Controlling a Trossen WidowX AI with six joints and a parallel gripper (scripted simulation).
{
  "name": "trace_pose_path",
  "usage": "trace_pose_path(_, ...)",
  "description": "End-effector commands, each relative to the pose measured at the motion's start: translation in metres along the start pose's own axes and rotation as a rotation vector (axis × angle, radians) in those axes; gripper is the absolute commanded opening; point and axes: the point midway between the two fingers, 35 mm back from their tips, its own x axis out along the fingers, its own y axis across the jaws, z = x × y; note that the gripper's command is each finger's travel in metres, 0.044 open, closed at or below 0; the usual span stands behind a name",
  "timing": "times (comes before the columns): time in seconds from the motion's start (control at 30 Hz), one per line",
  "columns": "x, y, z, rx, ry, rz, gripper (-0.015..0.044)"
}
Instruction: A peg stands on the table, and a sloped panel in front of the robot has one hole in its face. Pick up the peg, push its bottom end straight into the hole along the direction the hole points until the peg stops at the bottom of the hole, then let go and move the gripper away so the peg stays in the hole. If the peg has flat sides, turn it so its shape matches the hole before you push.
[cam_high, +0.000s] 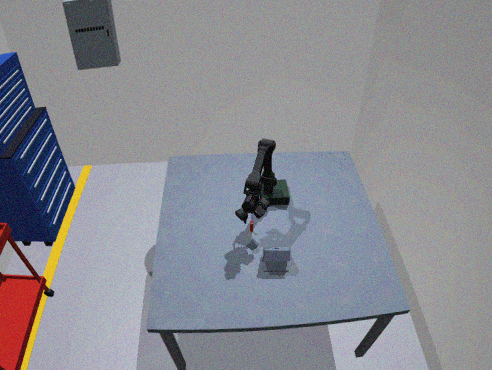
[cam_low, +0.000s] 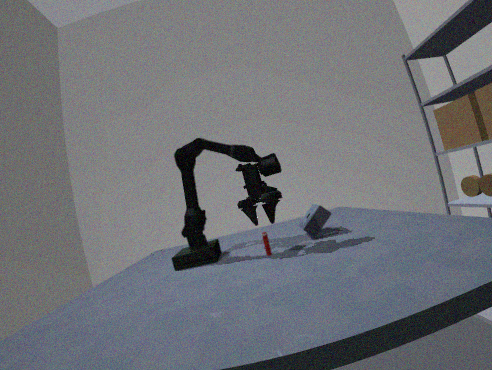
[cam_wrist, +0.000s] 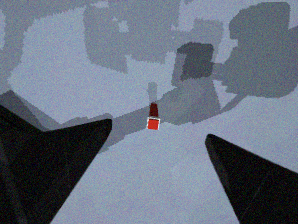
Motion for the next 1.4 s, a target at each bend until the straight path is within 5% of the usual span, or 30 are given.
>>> trace_pose_path(0.0,0.007,0.003,-0.006,-0.006,0.007,0.032,0.0440)
trace_pose_path(1.37,0.068,0.005,-0.008,-0.006,0.008,0.032,0.0440)
